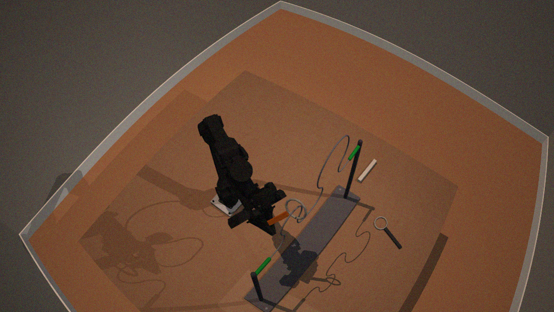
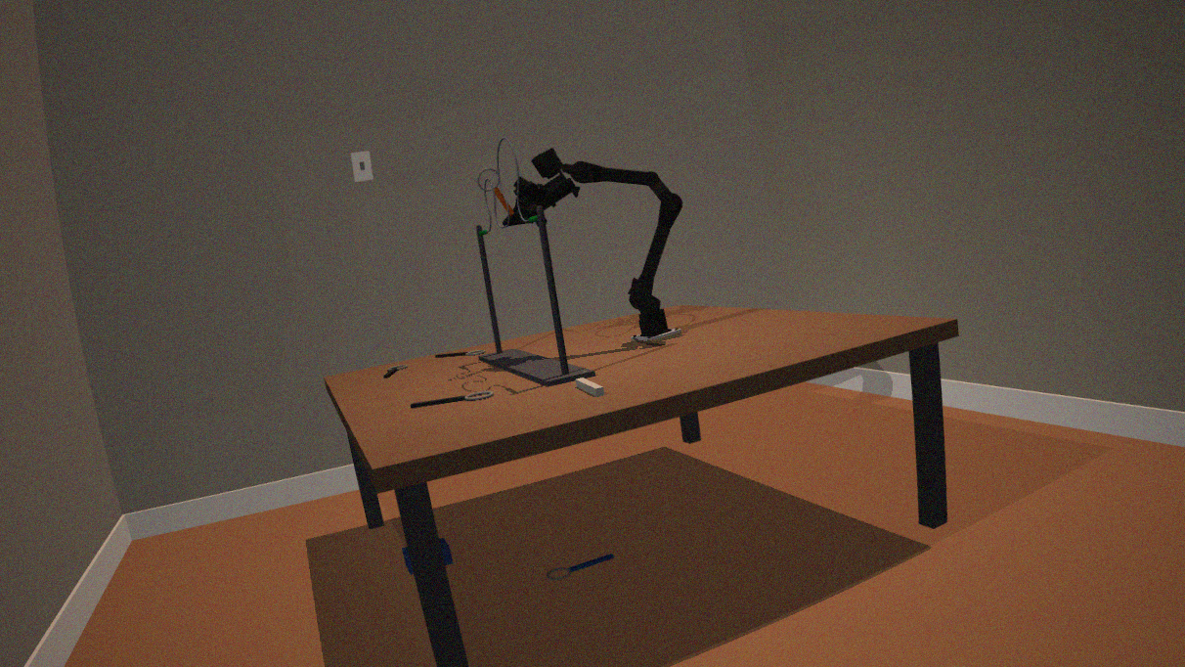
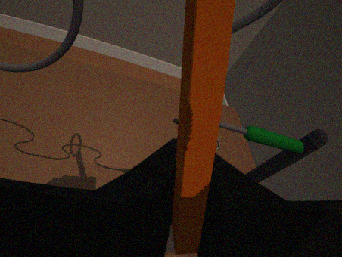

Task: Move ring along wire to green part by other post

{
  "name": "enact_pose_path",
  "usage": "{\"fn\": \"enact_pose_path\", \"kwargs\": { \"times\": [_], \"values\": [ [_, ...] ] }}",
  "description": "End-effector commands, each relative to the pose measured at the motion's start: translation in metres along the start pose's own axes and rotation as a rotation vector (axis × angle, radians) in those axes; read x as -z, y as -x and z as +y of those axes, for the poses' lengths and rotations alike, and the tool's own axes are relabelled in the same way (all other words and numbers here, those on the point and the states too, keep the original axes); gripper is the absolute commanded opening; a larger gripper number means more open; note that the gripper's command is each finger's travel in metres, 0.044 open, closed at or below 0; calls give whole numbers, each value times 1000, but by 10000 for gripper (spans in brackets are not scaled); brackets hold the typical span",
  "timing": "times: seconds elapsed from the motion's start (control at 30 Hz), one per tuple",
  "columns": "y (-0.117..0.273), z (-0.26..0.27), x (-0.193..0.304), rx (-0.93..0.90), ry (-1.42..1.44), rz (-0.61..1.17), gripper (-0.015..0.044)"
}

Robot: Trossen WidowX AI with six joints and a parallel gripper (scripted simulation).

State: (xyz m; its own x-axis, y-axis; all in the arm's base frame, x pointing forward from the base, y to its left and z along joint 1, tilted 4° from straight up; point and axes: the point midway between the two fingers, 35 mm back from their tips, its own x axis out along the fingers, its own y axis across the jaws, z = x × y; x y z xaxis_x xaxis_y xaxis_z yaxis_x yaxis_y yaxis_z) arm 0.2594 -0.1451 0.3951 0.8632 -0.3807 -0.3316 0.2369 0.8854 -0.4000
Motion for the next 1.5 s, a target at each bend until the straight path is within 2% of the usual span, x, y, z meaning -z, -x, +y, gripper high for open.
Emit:
{"fn": "enact_pose_path", "kwargs": {
  "times": [0.0,1.47],
  "values": [
    [0,-6,1,43,69,-7,-150],
    [10,-62,-30,528,918,-116,-150]
  ]
}}
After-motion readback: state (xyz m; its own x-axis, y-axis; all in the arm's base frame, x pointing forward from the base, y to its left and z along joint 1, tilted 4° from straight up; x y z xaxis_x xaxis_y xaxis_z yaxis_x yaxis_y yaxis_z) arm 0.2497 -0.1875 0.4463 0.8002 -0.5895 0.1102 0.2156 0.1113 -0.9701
